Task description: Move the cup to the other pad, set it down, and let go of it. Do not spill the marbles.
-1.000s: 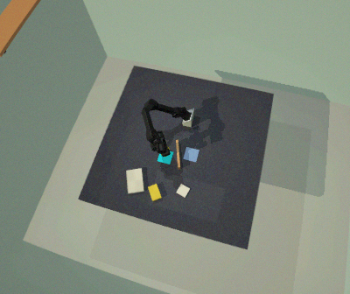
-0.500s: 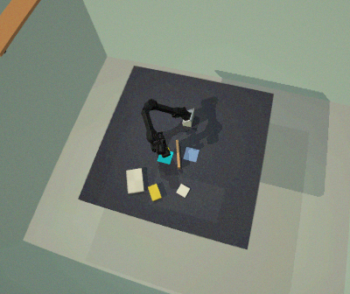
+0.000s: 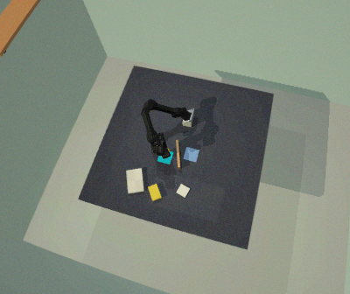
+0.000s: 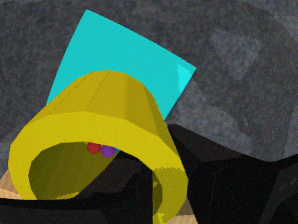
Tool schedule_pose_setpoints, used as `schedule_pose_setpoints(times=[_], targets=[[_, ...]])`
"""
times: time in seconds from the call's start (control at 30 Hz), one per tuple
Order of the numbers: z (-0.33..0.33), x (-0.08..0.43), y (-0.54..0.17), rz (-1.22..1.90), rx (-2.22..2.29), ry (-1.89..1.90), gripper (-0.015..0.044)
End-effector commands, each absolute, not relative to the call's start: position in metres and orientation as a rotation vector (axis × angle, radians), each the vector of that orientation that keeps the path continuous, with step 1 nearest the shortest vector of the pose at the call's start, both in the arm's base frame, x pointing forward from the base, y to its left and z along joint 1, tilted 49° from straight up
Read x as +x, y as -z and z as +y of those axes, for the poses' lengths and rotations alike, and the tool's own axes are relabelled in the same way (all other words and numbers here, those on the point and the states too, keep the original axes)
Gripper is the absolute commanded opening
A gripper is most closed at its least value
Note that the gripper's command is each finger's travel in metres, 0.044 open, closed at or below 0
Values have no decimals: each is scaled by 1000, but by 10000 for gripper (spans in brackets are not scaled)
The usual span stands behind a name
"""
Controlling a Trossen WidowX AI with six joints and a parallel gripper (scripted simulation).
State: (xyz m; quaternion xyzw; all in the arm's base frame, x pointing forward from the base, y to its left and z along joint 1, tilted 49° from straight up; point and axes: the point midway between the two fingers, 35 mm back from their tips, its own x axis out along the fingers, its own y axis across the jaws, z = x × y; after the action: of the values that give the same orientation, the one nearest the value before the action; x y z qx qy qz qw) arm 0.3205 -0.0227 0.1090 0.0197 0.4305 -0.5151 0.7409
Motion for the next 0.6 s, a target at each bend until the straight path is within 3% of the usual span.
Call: schedule_pose_setpoints(times=[0.0, 0.57], targets=[[-27, 321, -106, 942, 39, 1128, 0], [-45, 323, -91, 940, 38, 1129, 0]])
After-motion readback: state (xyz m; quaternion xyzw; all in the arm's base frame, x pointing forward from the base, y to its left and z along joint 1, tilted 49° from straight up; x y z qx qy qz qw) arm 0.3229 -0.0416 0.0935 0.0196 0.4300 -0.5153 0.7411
